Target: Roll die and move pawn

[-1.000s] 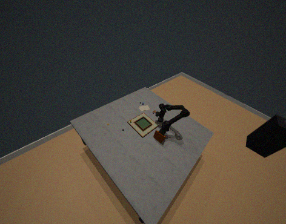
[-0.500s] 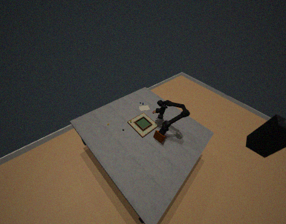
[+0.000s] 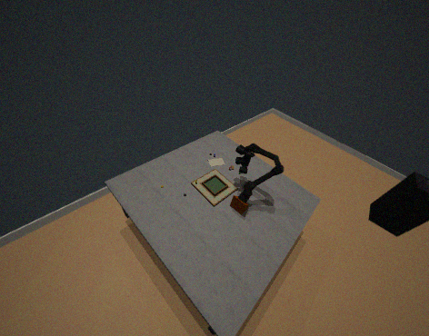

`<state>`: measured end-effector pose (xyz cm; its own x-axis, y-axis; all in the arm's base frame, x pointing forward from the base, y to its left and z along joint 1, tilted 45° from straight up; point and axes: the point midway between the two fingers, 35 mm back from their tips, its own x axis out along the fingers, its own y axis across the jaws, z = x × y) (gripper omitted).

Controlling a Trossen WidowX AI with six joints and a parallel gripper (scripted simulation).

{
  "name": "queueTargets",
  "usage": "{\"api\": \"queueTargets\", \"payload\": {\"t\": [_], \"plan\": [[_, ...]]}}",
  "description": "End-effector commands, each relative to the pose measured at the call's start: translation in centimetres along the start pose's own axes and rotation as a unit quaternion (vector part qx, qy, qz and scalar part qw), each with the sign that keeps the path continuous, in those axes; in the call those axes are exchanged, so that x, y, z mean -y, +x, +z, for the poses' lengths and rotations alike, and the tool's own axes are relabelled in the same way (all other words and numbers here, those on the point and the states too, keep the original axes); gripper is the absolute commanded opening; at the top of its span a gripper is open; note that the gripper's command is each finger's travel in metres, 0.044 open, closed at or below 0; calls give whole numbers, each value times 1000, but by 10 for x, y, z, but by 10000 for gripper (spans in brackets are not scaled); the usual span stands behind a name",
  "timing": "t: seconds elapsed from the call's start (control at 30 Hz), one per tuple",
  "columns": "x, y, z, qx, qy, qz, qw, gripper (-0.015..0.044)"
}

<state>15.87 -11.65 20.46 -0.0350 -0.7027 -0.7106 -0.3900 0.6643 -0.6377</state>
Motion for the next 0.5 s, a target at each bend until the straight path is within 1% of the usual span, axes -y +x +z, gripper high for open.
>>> {"api": "queueTargets", "payload": {"t": [0.0, 0.47], "plan": [[1, -7, -1, -1, -1, -5, 1000, 0], [-24, 1, 69, 12, -150, 6, 989, 0]]}}
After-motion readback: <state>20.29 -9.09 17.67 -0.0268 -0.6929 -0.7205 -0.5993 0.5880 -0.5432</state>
